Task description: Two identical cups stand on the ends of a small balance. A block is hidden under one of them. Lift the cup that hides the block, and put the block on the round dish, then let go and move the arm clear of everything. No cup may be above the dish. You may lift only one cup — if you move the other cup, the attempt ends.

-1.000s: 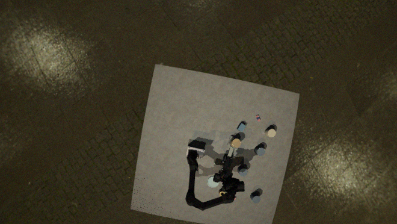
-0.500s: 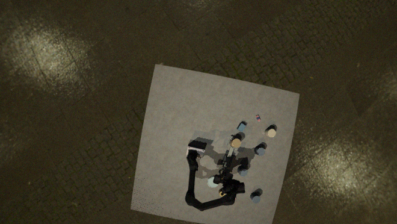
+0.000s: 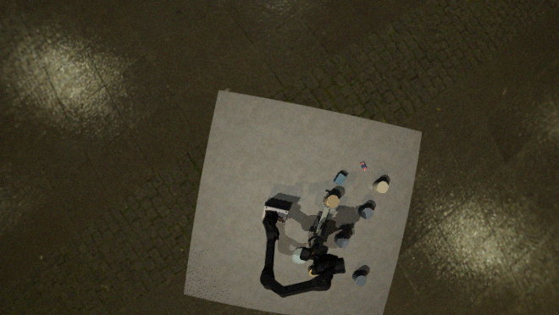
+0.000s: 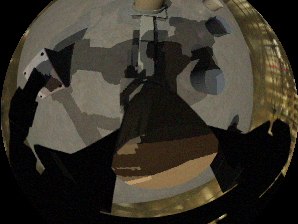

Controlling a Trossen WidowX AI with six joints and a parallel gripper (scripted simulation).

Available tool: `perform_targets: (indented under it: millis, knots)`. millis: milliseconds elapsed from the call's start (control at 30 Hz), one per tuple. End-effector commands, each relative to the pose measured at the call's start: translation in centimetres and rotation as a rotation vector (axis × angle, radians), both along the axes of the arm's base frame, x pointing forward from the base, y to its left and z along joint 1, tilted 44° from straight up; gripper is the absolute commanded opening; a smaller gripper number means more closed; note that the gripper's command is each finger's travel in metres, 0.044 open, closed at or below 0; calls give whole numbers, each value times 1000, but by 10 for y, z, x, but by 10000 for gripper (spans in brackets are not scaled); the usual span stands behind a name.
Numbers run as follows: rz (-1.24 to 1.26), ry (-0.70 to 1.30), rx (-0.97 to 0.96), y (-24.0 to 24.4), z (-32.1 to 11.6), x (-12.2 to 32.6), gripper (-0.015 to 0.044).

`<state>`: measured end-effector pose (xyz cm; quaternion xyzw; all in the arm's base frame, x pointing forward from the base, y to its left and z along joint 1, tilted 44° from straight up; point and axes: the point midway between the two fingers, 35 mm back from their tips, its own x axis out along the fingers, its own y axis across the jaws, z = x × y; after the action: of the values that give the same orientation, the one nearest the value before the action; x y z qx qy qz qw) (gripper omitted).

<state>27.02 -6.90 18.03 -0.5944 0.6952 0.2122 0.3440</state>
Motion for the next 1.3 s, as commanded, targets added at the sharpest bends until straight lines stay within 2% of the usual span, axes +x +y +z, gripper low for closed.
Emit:
perform_targets:
  millis: [0,367,1267]
  knots:
    - [5,-14,4,5,6,1,0]
    - [19,-14,6,14,17,0,0]
    - [16,0,1,11,12,-1,0]
